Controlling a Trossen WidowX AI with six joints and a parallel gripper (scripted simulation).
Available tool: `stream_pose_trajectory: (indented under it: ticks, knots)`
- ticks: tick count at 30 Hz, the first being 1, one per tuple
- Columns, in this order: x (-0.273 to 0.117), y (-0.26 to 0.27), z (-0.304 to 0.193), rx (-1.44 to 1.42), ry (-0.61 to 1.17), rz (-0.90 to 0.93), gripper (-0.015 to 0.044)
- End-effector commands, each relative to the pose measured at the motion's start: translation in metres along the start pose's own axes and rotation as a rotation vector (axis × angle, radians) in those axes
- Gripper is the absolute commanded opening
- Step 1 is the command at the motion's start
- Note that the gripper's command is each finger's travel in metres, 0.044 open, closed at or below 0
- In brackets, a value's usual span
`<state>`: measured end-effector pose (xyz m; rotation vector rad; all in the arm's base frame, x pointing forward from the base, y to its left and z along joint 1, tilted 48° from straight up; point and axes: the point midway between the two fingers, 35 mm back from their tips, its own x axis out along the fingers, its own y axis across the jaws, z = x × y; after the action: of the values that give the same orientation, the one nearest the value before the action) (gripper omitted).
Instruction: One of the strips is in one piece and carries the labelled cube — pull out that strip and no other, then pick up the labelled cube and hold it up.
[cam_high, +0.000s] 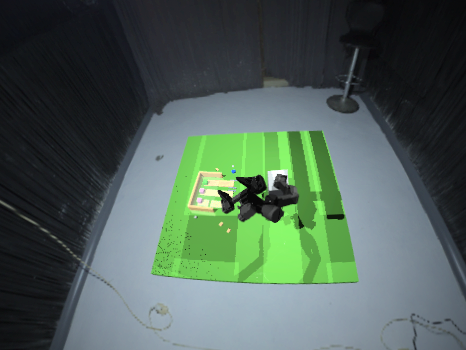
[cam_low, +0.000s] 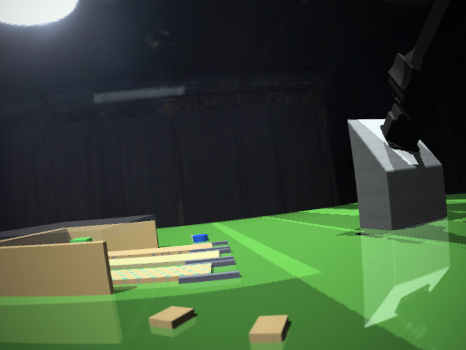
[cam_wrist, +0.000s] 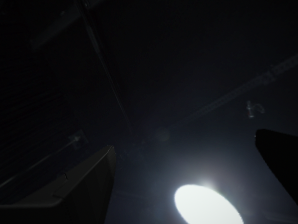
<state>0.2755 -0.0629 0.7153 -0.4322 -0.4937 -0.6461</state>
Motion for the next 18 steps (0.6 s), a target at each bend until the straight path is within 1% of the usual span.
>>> stream_pose_trajectory:
  ticks: [1,3,7,10,13,18]
  knots:
    - [0.001,0.002,-0.002,0.0,0.001,0.005,0.04]
    - [0.006,0.019,-0.016,0.004,0.008,0.047,0.04]
    - [0.018,0.065,-0.063,0.024,0.045,0.175,0.04]
    - [0.02,0.09,-0.094,0.042,0.076,0.248,0.04]
    - [0.019,0.115,-0.137,-0.03,0.132,0.325,0.04]
    - [0.008,0.157,-0.199,0.027,0.206,0.461,0.04]
